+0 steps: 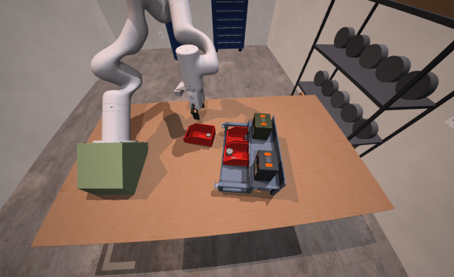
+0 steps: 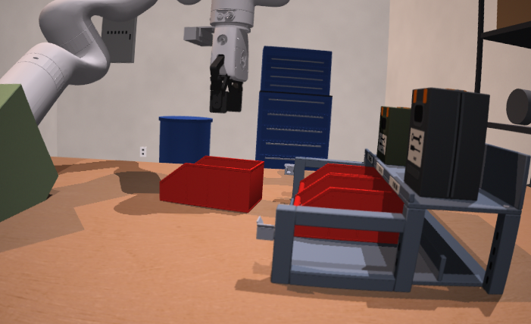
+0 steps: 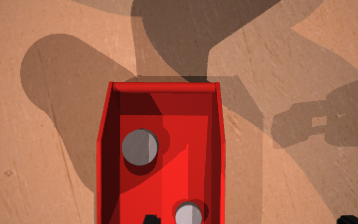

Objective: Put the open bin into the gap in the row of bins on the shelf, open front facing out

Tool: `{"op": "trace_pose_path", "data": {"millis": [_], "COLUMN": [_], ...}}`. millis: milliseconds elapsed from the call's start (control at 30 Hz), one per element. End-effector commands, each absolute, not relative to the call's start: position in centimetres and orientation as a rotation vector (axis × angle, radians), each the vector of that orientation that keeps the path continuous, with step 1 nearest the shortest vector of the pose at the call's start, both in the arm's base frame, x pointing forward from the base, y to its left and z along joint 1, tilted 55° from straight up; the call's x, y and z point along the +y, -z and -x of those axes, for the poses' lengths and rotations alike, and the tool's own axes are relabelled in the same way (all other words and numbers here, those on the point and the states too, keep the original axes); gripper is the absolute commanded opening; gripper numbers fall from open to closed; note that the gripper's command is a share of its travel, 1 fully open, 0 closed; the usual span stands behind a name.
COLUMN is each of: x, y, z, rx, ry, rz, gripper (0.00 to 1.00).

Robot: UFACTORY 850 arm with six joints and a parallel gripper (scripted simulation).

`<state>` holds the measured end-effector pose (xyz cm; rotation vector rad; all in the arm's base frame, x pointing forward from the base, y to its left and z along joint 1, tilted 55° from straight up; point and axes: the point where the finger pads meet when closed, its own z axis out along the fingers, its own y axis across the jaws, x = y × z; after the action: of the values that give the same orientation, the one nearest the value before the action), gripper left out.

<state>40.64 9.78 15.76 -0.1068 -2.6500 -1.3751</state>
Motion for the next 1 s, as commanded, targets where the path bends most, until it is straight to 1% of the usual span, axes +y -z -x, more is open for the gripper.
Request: {"op": "trace_pose_path", "data": {"millis": [0, 300, 333, 967], "x": [9.7, 9.7, 9.7, 9.7], "y": [-15.82, -15.82, -15.82, -15.82], "z": [-40.71, -40.71, -40.71, -40.71], "rx": [-2.651, -2.651, -2.651, -2.651], "ry": [1.375, 1.375, 1.375, 1.375], "rz": [0.107, 0.107, 0.107, 0.107], "gripper": [1.0, 1.0, 0.29, 0.29]}}
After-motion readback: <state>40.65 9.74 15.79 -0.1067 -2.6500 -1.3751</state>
